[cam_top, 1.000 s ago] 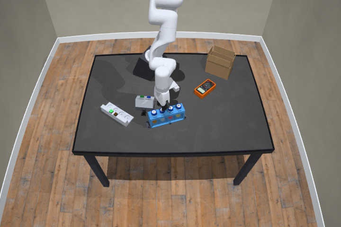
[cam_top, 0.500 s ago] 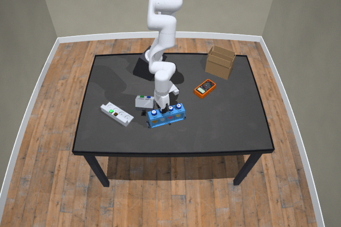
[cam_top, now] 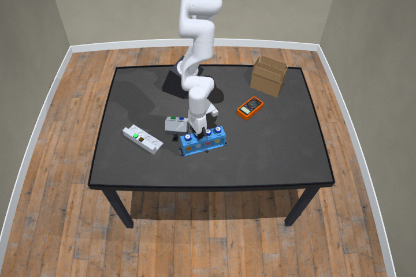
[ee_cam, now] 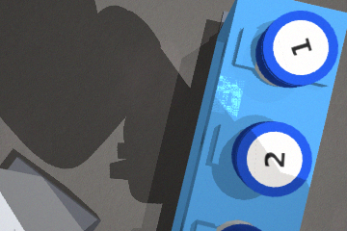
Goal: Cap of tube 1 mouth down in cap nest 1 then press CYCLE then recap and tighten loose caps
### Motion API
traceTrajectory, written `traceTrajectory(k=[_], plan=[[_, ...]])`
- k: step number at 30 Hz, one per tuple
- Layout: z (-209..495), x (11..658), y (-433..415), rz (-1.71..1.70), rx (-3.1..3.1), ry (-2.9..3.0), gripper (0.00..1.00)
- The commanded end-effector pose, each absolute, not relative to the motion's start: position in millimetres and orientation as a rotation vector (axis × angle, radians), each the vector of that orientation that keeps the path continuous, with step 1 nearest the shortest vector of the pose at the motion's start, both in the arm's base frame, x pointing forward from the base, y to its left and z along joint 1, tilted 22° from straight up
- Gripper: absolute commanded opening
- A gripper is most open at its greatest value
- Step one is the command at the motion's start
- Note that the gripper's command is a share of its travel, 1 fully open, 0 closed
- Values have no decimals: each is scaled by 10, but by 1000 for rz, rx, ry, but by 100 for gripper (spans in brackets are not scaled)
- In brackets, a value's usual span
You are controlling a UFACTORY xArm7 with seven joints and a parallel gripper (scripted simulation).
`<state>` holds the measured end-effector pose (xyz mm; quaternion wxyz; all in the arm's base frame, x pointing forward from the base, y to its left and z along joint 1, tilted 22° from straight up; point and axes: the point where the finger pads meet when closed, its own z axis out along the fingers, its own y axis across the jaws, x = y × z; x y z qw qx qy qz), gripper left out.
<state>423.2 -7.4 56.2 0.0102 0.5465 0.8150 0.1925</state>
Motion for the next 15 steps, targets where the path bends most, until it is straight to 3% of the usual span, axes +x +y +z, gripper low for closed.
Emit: traceTrajectory(k=[1,13,14,15], plan=[[556,4245,-77,601,1705,2541,46],[519,4254,-65,601,1705,2541,46],[519,4254,-65,601,1705,2541,0],[518,4254,-65,601,1705,2541,0]])
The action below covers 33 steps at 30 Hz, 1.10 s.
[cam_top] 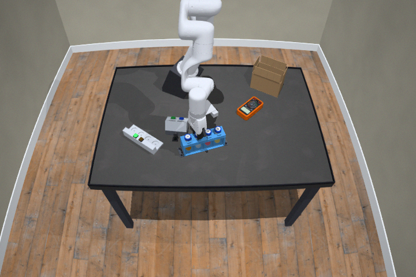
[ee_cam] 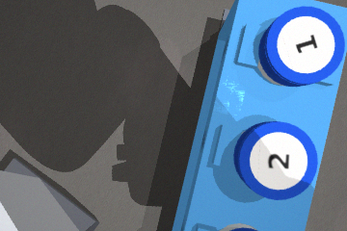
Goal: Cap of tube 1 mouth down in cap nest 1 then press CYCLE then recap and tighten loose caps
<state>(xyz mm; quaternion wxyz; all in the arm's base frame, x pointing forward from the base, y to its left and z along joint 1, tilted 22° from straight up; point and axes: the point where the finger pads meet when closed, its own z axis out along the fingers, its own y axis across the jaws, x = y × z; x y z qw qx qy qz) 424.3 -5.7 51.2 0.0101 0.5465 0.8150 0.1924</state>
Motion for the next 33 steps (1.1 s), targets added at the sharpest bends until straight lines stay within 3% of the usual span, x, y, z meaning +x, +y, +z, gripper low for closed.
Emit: traceTrajectory(k=[1,33], plan=[[518,4254,-65,601,1705,2541,0],[519,4254,-65,611,2181,2244,0]])
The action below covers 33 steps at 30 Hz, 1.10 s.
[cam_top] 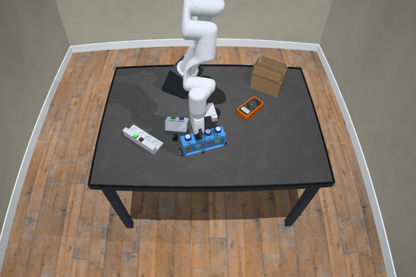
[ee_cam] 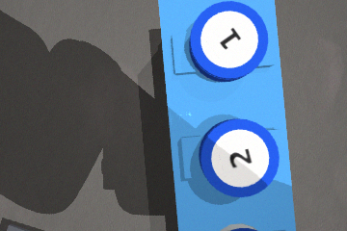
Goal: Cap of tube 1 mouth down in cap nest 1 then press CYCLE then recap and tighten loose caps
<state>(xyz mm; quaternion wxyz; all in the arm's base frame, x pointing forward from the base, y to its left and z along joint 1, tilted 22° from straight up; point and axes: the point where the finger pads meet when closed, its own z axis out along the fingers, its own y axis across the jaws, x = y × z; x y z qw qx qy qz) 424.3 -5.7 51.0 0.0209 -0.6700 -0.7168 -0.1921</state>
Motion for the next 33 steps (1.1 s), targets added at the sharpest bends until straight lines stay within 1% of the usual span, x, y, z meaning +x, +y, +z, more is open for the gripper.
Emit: traceTrajectory(k=[1,8,9,21,33], plan=[[519,4254,-65,-592,-2136,-2155,0],[519,4254,-65,-583,-2236,-2022,0],[519,4254,-65,-583,-2236,-2022,46],[519,4255,-66,-583,-2236,-2022,46],[796,4187,-156,-584,-2236,-2022,46]])
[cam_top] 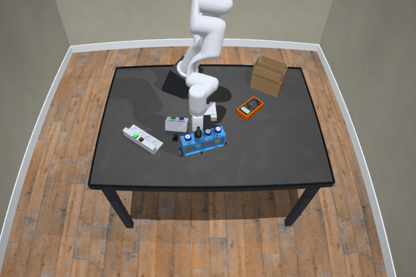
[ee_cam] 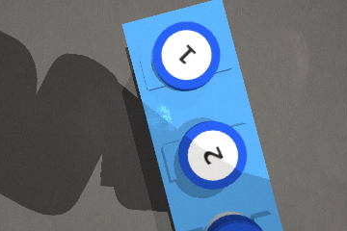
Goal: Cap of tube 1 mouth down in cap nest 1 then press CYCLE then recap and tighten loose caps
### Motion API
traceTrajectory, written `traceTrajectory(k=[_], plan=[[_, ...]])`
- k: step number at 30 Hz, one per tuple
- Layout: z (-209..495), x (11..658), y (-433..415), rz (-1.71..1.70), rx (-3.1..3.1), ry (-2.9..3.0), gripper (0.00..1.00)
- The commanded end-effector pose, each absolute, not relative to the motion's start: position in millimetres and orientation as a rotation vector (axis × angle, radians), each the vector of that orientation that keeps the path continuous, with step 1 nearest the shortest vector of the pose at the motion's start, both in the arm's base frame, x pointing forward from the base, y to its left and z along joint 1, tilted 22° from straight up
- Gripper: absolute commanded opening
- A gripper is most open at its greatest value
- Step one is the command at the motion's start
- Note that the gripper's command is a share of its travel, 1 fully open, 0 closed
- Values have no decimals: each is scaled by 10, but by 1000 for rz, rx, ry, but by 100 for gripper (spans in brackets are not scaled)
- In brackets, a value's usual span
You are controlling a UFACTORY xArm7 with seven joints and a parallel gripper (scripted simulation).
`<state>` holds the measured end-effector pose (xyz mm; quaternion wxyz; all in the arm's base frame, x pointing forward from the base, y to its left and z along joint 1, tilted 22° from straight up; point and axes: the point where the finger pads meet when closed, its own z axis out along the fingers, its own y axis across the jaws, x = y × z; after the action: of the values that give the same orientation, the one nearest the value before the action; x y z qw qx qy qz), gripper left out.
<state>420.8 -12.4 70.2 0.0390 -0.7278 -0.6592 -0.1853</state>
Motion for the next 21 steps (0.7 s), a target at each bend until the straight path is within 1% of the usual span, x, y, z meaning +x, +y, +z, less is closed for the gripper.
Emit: traceTrajectory(k=[1,5,15,21], plan=[[824,4180,-165,-584,-2236,-2022,46],[936,4152,-202,-584,-2236,-2022,46],[940,4151,-204,-584,-2236,-2022,46],[818,4231,-641,-608,-1789,-2528,46]])
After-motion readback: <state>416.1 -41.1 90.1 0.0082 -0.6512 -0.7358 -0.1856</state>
